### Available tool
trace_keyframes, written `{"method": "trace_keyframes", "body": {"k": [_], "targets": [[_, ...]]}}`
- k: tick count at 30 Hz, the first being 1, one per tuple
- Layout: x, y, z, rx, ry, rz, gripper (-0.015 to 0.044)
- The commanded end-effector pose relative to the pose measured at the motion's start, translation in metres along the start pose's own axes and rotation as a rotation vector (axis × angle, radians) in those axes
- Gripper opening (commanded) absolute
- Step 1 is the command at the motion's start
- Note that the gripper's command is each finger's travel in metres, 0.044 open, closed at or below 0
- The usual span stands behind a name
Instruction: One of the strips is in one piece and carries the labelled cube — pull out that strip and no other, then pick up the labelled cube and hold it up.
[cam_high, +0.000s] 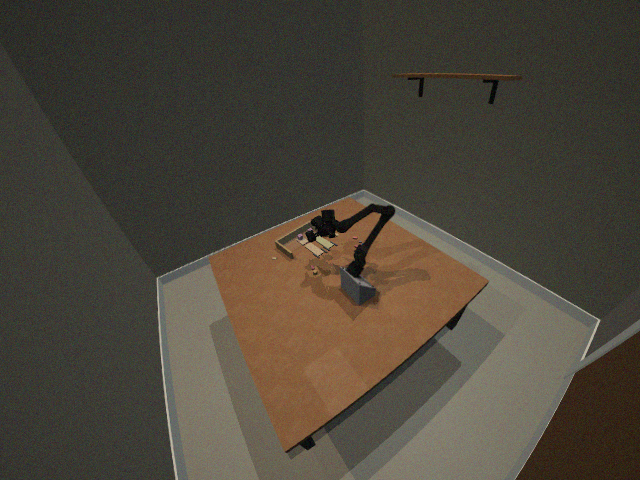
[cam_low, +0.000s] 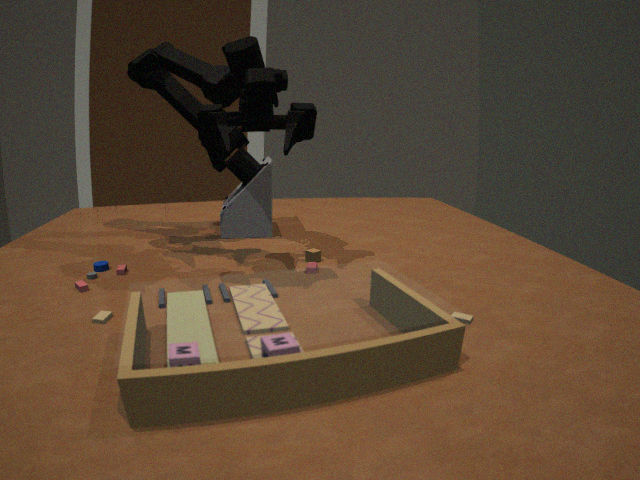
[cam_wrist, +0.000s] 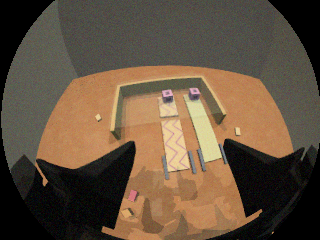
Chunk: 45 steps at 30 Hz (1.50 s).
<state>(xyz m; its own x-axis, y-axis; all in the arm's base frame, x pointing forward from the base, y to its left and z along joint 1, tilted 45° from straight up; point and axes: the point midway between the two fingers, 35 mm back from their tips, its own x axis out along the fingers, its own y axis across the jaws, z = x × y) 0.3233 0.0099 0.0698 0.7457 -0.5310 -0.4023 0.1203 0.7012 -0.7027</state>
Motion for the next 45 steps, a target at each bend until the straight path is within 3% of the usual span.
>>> {"method": "trace_keyframes", "body": {"k": [1, 14, 25, 45], "targets": [[0.004, -0.004, 0.002, 0.008, 0.021, -0.009, 0.0347], [0.095, -0.049, 0.000, -0.092, 0.518, 0.001, 0.0006], [0.135, -0.113, -0.036, -0.129, 0.939, 0.062, 0.0000], [0.145, -0.110, -0.052, -0.128, 0.946, 0.064, 0.0000]]}}
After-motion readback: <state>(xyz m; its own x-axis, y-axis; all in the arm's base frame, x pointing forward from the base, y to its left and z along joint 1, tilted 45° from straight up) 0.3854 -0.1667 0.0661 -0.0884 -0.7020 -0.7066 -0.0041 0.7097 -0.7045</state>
